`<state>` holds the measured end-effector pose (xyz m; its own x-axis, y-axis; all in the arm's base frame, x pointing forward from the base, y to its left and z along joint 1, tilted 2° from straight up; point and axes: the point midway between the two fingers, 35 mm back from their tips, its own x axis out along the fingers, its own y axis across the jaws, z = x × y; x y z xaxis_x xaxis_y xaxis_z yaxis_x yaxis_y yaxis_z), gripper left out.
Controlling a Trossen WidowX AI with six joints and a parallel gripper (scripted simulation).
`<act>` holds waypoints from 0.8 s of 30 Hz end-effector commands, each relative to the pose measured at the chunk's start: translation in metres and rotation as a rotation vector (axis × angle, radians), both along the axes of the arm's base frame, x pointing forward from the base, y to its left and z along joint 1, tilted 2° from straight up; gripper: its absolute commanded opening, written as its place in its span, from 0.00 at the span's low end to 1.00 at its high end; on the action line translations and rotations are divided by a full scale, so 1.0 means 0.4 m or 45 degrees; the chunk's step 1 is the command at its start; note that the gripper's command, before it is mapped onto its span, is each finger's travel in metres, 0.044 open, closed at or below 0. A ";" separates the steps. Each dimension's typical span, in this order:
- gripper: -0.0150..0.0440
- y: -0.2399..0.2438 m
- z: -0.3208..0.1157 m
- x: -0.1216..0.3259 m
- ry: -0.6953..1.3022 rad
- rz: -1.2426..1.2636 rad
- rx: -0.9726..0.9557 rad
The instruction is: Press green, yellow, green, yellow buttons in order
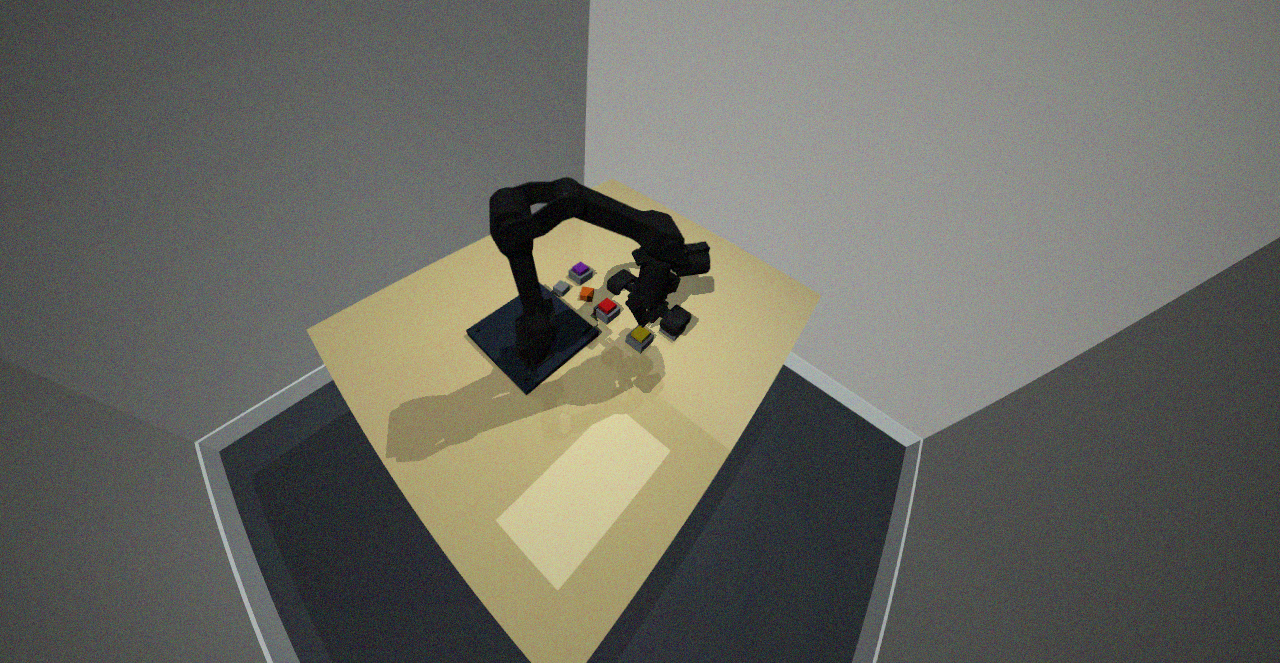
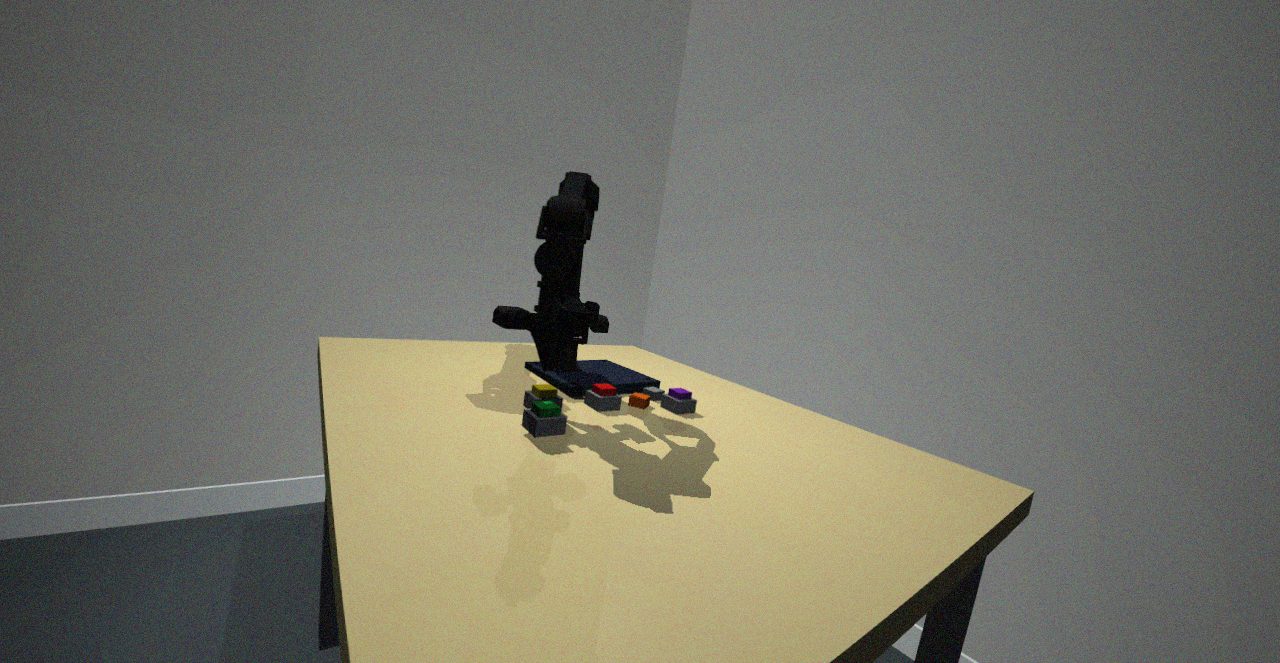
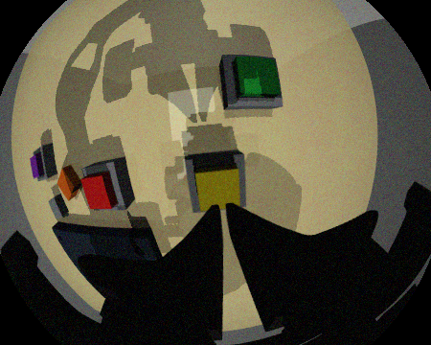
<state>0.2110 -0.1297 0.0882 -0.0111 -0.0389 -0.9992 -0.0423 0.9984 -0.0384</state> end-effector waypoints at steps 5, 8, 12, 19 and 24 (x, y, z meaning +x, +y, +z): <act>0.29 0.006 0.149 0.003 -0.010 0.001 -0.003; 0.29 0.004 0.149 0.007 -0.009 0.001 -0.004; 0.29 -0.030 0.154 0.083 0.011 -0.006 -0.018; 0.29 -0.079 0.155 0.223 -0.020 0.001 -0.006; 0.29 -0.083 0.111 0.226 -0.020 0.001 -0.007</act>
<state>0.2985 -0.1616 0.1447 0.0005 -0.0461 -0.9989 -0.0483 0.9978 -0.0461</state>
